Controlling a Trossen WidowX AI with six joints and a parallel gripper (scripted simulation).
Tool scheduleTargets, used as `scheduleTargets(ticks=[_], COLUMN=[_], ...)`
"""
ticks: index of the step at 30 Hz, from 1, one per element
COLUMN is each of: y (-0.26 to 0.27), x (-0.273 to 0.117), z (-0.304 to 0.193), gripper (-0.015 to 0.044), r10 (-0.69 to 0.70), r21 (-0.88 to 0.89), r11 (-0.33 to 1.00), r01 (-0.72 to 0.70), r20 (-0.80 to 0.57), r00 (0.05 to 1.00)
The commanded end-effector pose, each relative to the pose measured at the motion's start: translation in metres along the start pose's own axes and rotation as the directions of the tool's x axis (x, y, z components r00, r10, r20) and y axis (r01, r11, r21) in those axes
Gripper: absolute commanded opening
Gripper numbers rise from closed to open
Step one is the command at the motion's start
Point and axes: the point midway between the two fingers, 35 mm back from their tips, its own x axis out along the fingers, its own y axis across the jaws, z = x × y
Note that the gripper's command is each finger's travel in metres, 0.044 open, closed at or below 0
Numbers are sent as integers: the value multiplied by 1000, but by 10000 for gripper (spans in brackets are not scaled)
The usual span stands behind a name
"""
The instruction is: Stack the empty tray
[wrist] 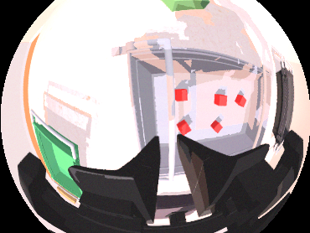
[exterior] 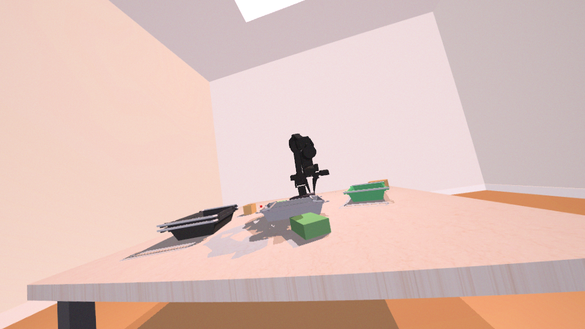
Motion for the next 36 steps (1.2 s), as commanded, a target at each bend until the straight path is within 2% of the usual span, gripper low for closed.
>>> scheduleTargets(ticks=[1,2,5,36], y=[0,0,0,0], x=[0,0,0,0], z=[0,0,0,0], gripper=[80,80,2,0], r10=[0,0,0,0], r21=[0,0,0,0], r11=[1000,1000,1000,1000], r01=[0,0,0,0], r20=[2,2,2,0], r00=[1000,1000,1000,1000])
